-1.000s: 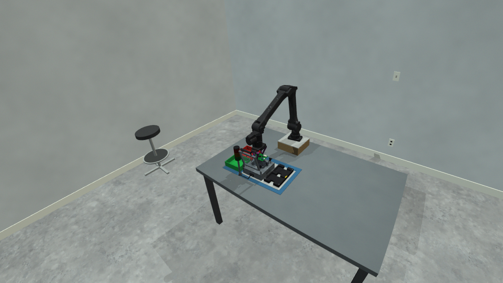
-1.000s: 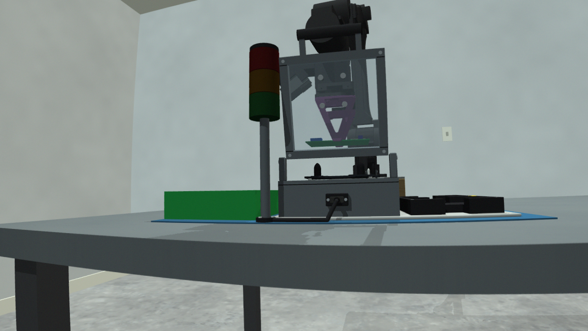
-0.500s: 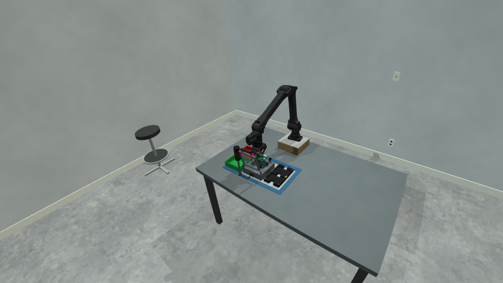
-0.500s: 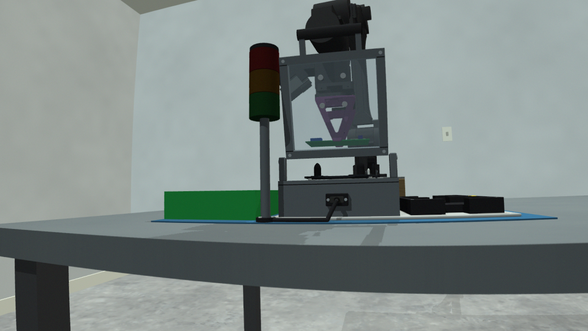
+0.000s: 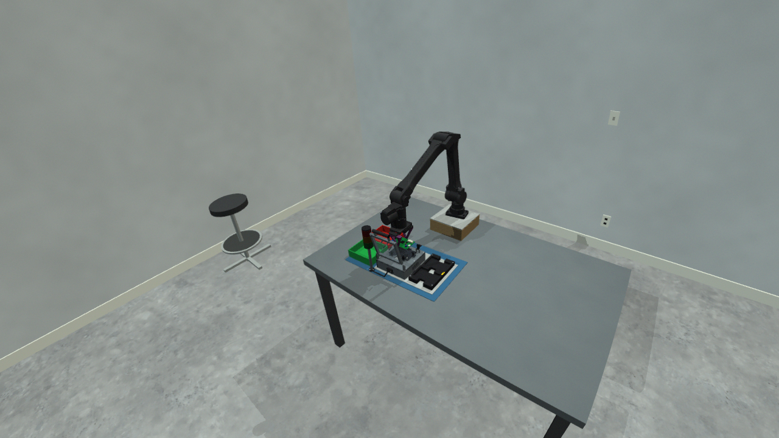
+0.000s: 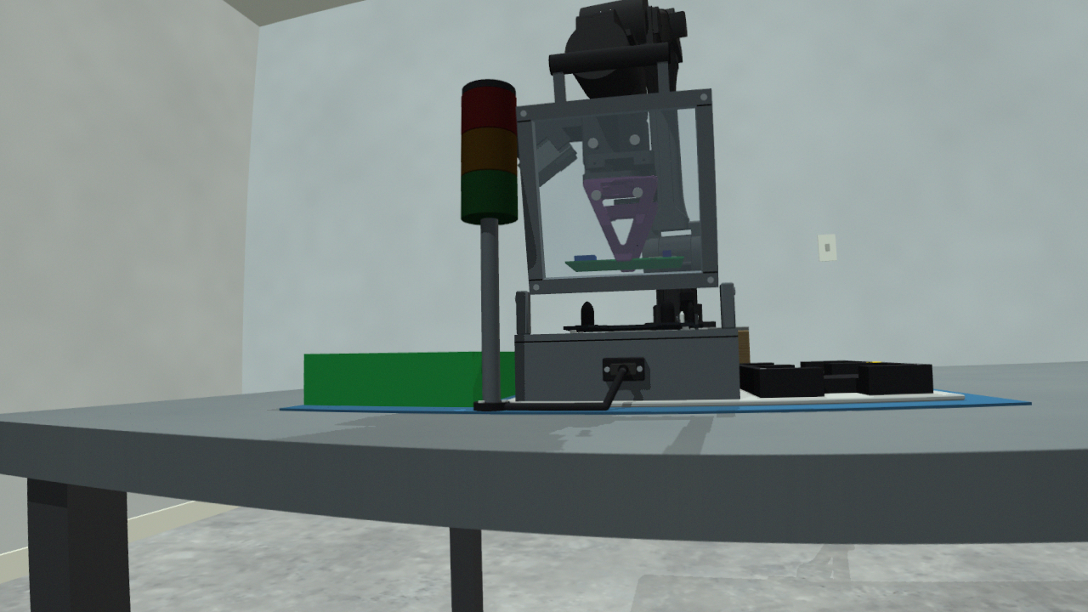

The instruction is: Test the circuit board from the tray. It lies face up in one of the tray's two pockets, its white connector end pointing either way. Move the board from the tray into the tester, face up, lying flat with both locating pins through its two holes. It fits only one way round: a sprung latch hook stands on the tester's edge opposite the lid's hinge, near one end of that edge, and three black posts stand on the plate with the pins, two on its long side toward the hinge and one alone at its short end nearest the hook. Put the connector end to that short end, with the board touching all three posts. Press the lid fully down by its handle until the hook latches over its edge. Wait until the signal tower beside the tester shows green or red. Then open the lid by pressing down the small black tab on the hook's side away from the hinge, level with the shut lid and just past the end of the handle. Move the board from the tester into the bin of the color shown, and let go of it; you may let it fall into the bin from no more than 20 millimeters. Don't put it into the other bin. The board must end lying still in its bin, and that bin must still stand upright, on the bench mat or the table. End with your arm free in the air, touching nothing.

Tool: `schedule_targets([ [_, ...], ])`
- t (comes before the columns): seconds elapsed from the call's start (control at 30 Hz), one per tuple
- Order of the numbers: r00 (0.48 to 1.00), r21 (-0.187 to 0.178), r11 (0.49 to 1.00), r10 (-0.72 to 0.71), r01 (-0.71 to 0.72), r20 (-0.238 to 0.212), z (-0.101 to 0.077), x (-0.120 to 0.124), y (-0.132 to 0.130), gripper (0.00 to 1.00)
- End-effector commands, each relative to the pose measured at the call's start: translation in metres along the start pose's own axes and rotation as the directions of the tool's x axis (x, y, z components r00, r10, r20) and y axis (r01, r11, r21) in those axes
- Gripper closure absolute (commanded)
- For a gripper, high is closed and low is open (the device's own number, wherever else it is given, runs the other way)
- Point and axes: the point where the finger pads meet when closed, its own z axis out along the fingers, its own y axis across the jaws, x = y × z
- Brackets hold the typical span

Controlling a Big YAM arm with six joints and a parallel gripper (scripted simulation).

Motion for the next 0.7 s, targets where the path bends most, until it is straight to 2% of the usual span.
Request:
schedule_targets([
  [0.0,1.000,-0.037,0.999,-0.003,0.003,0.007,-0.0205,0.0050,0.0047,0.28],
  [0.67,1.000,-0.043,0.999,-0.003,0.003,0.008,-0.0167,0.0053,0.0050,0.28],
])
